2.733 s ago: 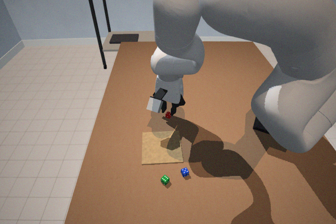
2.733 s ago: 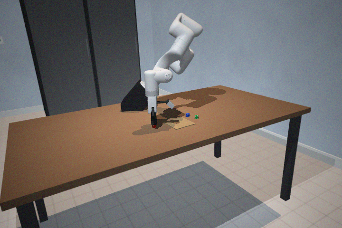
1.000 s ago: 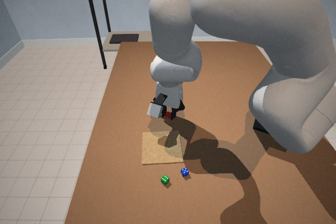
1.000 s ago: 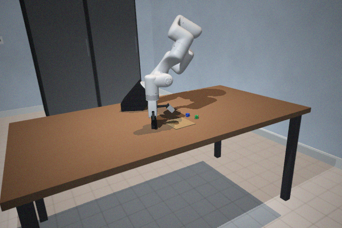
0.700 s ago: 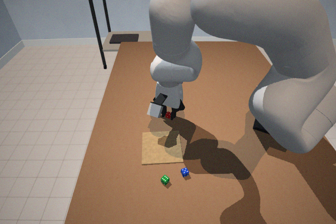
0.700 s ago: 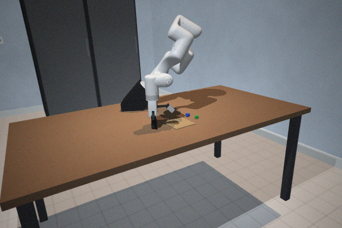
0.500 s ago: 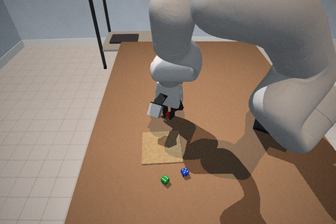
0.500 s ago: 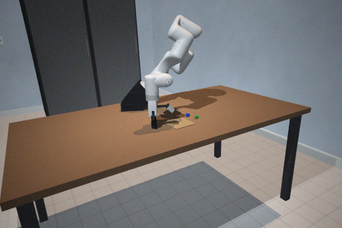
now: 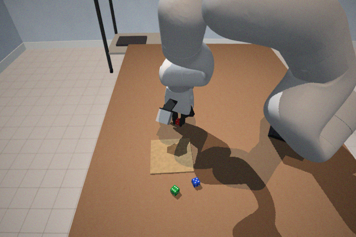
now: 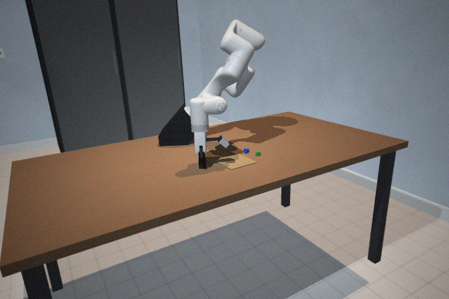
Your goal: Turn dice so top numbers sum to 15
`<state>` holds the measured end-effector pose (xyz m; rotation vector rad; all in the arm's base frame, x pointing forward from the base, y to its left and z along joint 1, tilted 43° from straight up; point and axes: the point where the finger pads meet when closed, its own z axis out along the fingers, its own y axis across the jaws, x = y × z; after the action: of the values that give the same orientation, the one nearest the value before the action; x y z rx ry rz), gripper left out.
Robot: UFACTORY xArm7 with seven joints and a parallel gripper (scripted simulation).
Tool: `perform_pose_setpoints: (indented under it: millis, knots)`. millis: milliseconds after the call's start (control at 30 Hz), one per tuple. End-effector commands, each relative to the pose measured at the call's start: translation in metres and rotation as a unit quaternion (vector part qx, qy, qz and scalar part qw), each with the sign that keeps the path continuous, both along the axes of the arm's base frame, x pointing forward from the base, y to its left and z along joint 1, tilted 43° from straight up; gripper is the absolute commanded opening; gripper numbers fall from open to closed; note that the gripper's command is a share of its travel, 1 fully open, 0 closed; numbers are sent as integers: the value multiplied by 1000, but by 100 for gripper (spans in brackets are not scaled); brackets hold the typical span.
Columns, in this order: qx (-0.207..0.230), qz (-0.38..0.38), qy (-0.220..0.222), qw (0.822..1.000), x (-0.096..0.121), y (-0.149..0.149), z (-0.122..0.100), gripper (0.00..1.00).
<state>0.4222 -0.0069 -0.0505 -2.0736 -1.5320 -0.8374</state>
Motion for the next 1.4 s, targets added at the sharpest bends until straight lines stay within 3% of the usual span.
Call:
perform_pose_setpoints:
  millis: [0, 667, 1200, 1367]
  knots:
    - [-1, -1, -1, 1000, 1, -2, 0, 15]
    - [-1, -1, -1, 1000, 0, -4, 3, 15]
    - [-1, -1, -1, 1000, -19, -60, 66, 15]
    - [-1, -1, -1, 1000, -21, -67, 73, 15]
